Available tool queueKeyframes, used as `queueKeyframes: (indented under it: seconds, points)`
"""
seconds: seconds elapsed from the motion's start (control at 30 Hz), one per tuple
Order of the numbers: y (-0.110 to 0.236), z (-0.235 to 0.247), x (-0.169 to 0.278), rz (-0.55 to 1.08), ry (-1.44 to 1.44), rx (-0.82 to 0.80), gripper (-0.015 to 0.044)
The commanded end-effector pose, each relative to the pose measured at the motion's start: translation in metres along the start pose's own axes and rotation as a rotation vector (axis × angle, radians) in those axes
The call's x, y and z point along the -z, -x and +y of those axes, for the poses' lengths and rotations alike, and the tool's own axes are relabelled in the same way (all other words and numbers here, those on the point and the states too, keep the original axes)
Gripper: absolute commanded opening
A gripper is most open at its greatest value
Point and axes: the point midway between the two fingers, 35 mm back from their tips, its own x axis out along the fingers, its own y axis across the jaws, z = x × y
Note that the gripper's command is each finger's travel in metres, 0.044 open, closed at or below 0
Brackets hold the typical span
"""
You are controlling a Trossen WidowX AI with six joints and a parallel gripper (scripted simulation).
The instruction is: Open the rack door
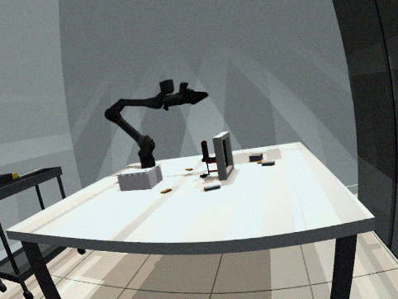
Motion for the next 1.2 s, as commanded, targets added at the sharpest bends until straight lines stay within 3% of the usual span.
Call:
queueKeyframes:
  seconds: [0.0,0.1,0.6,1.17]
  points:
    - [-0.001,0.0,0.001,0.005,0.0,0.0,0.0374]
    - [-0.008,-0.003,0.01,0.079,-0.001,0.006,0.0295]
    - [-0.033,-0.022,0.074,0.558,-0.025,0.045,0.0294]
    - [-0.018,-0.042,0.134,1.099,-0.097,0.084,0.0294]
